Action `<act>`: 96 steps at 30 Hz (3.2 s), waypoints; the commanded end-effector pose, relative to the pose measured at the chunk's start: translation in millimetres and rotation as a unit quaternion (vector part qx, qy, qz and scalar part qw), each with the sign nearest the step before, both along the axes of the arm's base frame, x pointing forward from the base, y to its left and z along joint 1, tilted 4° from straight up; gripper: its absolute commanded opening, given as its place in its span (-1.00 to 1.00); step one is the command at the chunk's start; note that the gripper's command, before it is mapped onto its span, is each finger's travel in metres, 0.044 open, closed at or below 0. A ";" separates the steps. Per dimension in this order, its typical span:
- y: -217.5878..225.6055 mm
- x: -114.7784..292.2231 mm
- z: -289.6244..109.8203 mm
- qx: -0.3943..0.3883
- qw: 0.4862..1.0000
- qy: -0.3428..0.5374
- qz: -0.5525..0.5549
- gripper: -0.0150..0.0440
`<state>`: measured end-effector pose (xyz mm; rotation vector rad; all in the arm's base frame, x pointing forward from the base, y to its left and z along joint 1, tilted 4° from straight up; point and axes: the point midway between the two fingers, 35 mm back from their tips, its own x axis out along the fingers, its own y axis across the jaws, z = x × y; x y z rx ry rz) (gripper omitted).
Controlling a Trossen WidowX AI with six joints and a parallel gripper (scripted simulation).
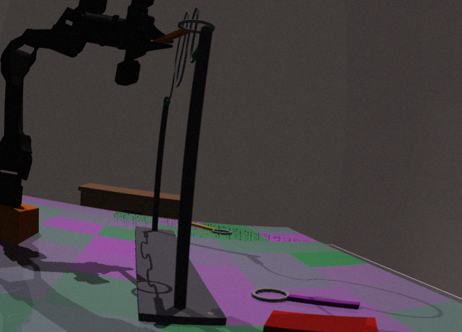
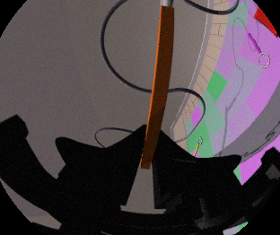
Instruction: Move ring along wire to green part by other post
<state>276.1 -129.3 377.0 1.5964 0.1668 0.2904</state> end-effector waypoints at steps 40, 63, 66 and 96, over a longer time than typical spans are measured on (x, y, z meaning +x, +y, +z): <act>-17.3 -10.9 -40.4 -0.377 0.924 0.066 0.022 -1.00; -40.5 -13.5 -56.8 -0.582 0.806 0.107 0.004 -1.00; -44.0 -13.9 -58.0 -0.605 0.788 0.112 0.001 -1.00; -79.9 -19.1 -58.0 -0.808 0.569 0.151 -0.024 -1.00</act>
